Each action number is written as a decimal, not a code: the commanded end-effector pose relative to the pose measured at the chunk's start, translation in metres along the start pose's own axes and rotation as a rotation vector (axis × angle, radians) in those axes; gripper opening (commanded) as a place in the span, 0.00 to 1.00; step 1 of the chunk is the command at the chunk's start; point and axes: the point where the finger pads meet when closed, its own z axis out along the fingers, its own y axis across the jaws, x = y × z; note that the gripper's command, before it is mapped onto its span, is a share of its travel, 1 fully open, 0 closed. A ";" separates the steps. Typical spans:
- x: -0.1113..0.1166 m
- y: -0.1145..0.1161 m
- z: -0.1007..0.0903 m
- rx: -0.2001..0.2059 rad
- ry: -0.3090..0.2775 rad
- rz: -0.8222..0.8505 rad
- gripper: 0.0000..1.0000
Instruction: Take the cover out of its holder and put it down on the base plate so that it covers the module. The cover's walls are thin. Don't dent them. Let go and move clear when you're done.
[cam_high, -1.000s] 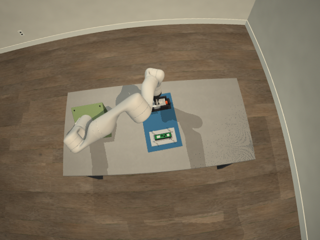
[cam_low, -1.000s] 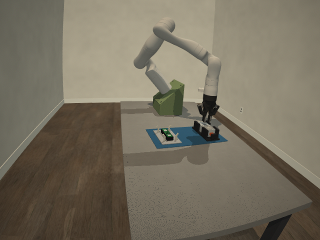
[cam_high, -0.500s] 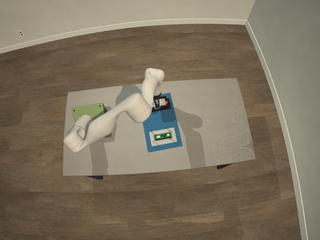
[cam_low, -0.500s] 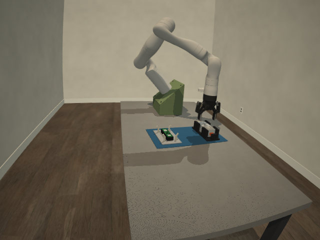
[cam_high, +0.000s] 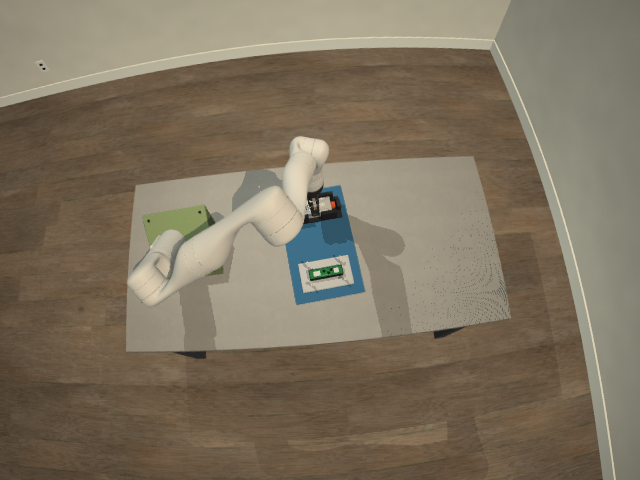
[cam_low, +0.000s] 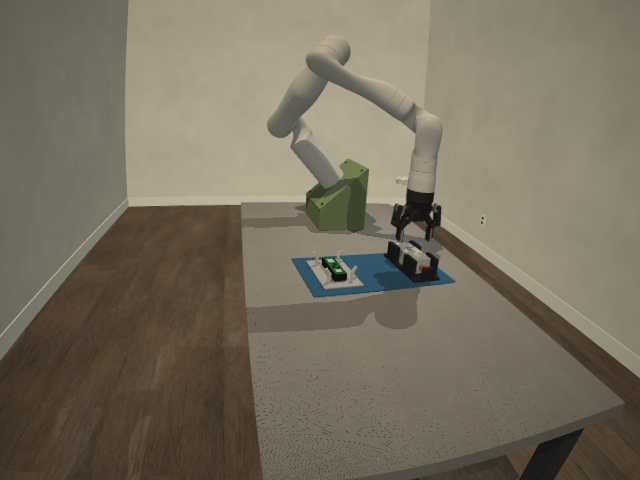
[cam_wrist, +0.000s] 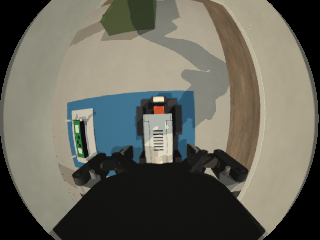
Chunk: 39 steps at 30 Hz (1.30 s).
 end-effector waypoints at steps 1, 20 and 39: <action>0.000 0.000 0.012 0.001 0.001 0.000 1.00; -0.003 0.001 0.049 -0.003 -0.007 0.002 1.00; -0.003 0.001 0.052 -0.003 -0.006 0.001 1.00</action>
